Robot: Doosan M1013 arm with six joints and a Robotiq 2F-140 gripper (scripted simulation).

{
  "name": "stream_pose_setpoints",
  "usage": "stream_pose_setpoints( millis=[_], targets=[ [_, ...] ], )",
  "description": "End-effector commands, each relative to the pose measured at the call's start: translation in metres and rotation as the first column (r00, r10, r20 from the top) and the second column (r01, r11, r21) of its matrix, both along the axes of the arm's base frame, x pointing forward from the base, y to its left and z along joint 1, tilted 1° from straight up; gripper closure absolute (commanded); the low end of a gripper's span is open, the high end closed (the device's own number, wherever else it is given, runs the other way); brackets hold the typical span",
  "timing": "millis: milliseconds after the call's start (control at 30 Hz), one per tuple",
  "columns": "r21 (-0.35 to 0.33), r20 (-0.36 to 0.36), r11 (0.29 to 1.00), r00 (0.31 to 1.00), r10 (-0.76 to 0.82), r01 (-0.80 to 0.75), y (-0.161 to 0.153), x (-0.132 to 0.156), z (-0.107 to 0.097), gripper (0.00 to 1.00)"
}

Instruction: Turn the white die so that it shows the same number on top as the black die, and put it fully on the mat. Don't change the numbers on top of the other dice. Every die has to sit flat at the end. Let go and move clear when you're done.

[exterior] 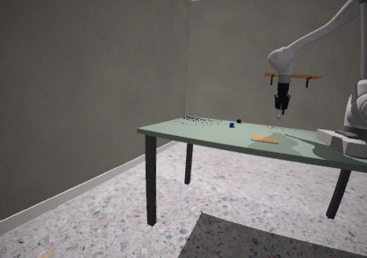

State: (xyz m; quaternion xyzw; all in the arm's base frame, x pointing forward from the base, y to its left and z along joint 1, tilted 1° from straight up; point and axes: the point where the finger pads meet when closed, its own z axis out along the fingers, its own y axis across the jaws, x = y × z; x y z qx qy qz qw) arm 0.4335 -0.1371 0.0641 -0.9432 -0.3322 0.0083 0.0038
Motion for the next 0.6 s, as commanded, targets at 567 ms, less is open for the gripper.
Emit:
stream_pose_setpoints(
  millis=[567],
  targets=[
    [-0.004, 0.002, 1.0, 1.0, -0.021, 0.021, 0.012, 0.012, 0.005, 0.76]
  ],
)
